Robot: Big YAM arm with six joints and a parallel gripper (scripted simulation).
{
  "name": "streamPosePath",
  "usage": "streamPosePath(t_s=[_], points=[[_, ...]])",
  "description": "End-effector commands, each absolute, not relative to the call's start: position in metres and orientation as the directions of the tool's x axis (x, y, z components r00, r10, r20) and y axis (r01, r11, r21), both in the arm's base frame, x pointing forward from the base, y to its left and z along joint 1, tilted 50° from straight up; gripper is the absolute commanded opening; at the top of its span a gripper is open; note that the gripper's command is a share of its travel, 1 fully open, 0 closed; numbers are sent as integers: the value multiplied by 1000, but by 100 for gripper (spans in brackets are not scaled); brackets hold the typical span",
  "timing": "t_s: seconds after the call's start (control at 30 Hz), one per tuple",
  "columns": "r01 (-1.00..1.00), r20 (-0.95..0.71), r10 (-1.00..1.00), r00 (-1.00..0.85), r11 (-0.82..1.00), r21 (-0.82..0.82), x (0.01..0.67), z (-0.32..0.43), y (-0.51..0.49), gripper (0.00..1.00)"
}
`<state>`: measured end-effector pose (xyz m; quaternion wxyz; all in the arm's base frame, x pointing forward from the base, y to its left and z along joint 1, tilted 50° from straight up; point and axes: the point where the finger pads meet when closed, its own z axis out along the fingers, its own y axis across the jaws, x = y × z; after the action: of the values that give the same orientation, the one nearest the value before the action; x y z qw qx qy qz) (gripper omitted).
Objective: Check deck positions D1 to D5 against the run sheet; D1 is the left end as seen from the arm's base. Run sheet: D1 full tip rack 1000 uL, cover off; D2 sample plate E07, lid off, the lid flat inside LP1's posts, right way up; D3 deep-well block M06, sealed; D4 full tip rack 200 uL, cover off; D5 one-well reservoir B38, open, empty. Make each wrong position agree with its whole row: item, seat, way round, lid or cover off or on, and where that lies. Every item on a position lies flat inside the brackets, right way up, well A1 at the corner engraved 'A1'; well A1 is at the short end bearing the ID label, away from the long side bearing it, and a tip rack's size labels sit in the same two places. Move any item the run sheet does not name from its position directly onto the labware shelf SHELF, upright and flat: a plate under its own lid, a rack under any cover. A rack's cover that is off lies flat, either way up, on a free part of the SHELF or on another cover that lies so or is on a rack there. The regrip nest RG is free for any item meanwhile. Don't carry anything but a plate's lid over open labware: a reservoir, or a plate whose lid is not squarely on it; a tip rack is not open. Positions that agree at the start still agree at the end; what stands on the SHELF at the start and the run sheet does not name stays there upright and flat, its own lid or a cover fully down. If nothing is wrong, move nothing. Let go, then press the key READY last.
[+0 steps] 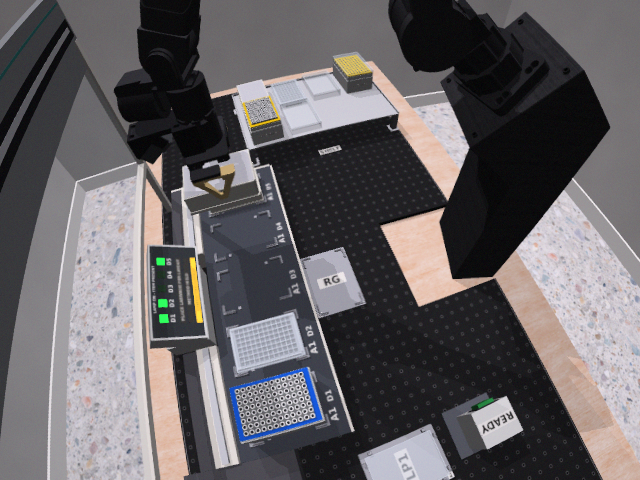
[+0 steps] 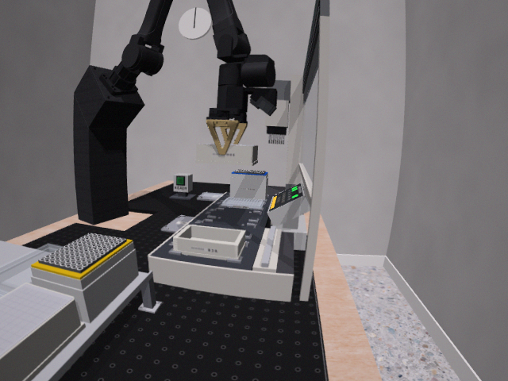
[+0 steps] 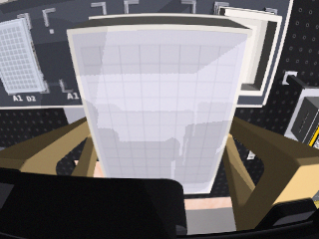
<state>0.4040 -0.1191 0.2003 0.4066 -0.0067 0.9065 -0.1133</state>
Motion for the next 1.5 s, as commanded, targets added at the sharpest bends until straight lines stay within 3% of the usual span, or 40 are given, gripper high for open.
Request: streamPosePath(t_s=[0.0,1.13,1.47], points=[[88,-753,-112,-649,971,-220,395,219,-120,0],[96,-772,-119,-625,969,-227,363,269,-112,0],[87,-759,-113,-641,972,-219,364,255,-109,0]])
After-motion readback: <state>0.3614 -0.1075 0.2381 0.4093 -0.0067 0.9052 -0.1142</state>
